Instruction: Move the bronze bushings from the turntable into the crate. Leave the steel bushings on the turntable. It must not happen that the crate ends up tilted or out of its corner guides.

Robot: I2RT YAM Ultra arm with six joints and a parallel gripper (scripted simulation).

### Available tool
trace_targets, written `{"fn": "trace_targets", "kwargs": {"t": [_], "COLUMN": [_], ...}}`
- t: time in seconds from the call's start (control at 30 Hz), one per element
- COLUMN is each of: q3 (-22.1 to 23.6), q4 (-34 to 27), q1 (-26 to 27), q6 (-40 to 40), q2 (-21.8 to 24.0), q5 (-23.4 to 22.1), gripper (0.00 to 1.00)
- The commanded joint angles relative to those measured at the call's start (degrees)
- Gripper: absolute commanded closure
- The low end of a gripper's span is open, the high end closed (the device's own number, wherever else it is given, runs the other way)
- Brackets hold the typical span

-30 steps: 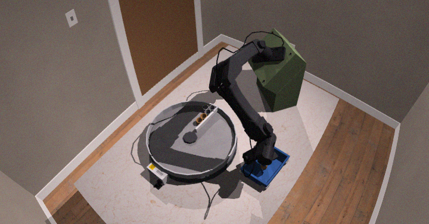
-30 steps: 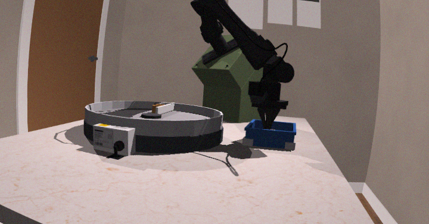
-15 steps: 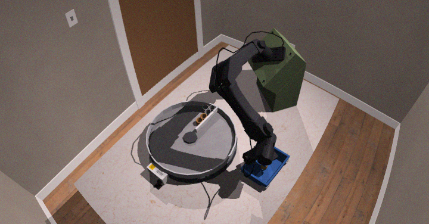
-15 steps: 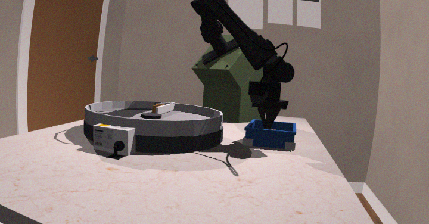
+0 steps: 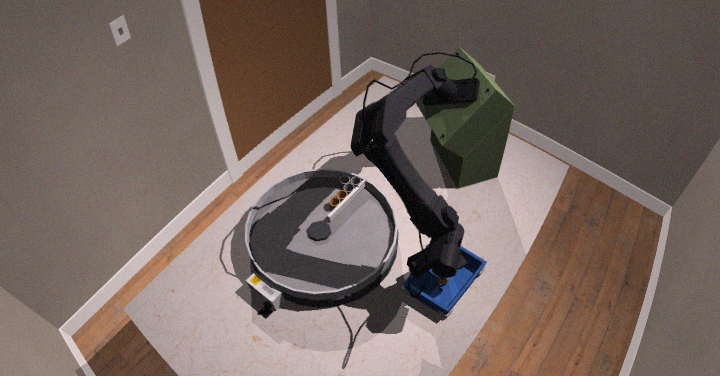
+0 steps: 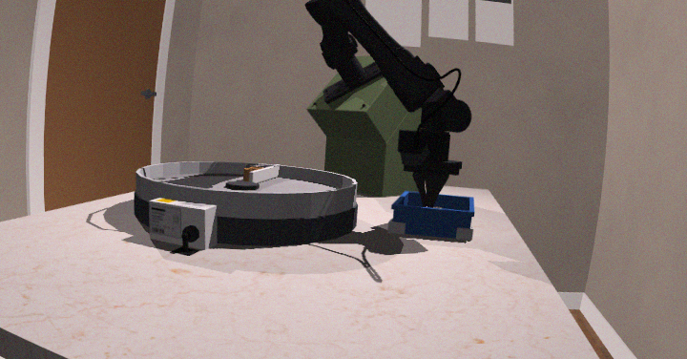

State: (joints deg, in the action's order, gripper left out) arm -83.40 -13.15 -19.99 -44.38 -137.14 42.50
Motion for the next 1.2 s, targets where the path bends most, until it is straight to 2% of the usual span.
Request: {"fn": "trace_targets", "kwargs": {"t": [0.0,1.17], "q3": [0.8,1.3], "q4": [0.8,0.6], "q1": [-1.7,-2.2], "q6": [0.4,-0.8], "q2": [-0.4,0.2], "q5": [-0.1,0.6], "gripper": [1.0,1.0]}}
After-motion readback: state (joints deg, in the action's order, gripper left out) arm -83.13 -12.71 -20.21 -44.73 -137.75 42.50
